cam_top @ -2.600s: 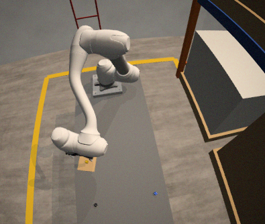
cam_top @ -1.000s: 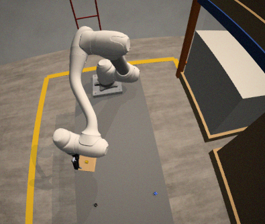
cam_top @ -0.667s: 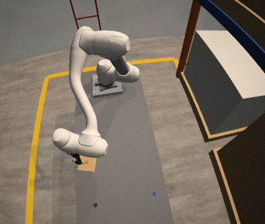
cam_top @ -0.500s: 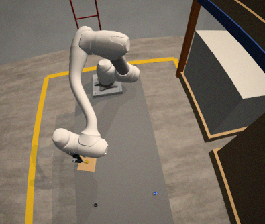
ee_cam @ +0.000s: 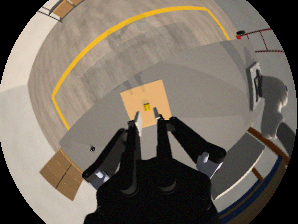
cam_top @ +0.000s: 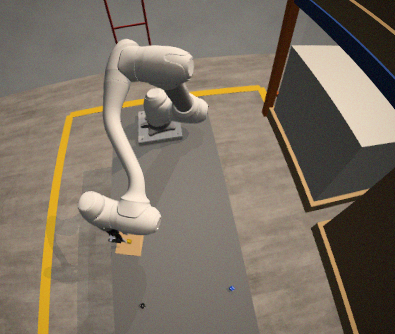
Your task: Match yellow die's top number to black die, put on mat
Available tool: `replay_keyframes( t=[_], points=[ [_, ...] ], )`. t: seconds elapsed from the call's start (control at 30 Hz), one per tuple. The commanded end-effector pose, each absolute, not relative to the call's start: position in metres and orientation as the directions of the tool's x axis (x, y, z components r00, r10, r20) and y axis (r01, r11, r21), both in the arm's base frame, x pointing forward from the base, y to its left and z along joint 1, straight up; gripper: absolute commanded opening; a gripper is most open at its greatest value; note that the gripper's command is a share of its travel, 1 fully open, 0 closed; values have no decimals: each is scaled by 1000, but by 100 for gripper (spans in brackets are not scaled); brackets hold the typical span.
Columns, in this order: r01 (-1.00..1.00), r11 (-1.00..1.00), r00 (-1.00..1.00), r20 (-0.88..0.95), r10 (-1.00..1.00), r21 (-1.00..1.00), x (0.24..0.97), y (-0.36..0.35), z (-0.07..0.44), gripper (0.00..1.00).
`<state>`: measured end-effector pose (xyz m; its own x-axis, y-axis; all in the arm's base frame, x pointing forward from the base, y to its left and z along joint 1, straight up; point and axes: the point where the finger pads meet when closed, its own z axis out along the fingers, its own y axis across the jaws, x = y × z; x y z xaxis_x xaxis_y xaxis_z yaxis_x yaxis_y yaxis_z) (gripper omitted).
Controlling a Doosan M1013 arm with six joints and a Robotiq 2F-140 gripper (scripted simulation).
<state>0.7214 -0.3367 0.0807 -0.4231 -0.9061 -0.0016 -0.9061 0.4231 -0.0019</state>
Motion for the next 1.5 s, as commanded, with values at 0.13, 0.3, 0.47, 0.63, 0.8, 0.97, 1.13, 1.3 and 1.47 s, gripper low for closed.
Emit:
replay_keyframes(
  t=[0.13, 0.3, 0.47, 0.63, 0.8, 0.97, 1.13, 1.3, 1.47],
  points=[
    [-906, 423, -423, -2, -906, -2, 721, -337, 81, 29],
    [-906, 423, -423, -2, -906, -2, 721, -337, 80, 29],
    [-906, 423, -423, -2, -906, -2, 721, -337, 79, 29],
    [-906, 423, -423, -2, -906, -2, 721, -337, 75, 29],
    [-906, 423, -423, -2, -906, -2, 721, -337, 70, 29],
    [-906, 423, -423, -2, -906, -2, 721, -337, 65, 29],
    [-906, 423, -423, -2, -906, -2, 721, -337, 57, 29],
    [-906, 423, -423, -2, -906, -2, 721, -337, 49, 29],
    [-906, 423, -423, -2, -906, -2, 721, -337, 43, 29]
  ],
)
